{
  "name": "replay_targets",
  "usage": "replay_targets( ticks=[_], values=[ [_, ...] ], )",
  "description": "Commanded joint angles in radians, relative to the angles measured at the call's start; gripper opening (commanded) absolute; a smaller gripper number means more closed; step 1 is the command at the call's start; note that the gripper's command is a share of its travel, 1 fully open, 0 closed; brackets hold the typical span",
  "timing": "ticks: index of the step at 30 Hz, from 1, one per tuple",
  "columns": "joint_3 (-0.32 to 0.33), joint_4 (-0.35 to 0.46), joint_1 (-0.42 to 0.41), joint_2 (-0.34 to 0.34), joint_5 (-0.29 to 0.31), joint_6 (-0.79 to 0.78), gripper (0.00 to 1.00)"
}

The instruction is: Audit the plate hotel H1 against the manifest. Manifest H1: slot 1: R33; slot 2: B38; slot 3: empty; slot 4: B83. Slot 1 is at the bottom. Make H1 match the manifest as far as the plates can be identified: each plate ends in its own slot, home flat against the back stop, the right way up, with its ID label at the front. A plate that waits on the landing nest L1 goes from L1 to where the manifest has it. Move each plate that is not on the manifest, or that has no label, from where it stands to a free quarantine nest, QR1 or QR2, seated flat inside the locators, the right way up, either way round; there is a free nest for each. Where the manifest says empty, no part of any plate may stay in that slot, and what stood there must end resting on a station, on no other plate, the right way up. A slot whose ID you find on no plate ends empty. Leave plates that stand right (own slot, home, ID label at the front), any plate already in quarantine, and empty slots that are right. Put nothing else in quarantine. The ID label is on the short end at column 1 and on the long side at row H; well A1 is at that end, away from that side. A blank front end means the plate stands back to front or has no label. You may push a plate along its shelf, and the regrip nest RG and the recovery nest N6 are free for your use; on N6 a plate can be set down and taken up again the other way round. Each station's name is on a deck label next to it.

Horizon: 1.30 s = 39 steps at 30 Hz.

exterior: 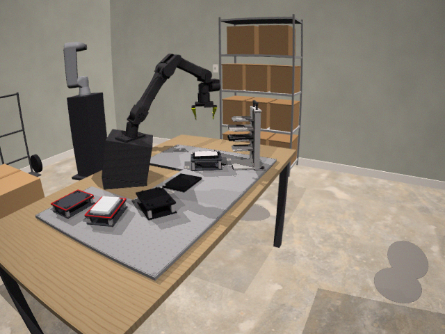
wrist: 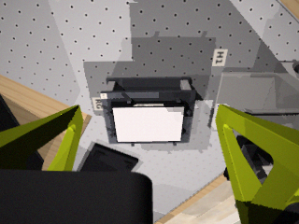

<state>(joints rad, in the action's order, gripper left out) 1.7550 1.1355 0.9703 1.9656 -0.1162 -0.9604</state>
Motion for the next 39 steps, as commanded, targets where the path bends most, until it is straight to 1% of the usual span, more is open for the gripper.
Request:
replay_targets(
  ticks=[1, 7, 20, 22, 28, 30, 32, 33, 35, 39],
  values=[
    [-0.041, -0.045, -0.009, 0.025, 0.004, -0.015, 1.00],
    [-0.073, -0.092, -0.011, 0.031, 0.007, -0.019, 1.00],
    [-0.158, -0.234, -0.027, 0.096, 0.011, -0.030, 1.00],
    [-0.158, -0.234, -0.027, 0.096, 0.011, -0.030, 1.00],
    [-0.184, -0.293, -0.032, 0.128, 0.012, -0.035, 1.00],
    [-0.179, -0.294, -0.028, 0.128, 0.012, -0.033, 1.00],
    [-0.166, -0.294, -0.024, 0.099, 0.012, -0.032, 1.00],
    [-0.167, -0.294, -0.024, 0.096, 0.012, -0.032, 1.00],
    [-0.163, -0.280, -0.022, 0.110, 0.006, -0.030, 1.00],
    [-0.163, -0.281, -0.022, 0.110, 0.006, -0.030, 1.00]
  ],
)
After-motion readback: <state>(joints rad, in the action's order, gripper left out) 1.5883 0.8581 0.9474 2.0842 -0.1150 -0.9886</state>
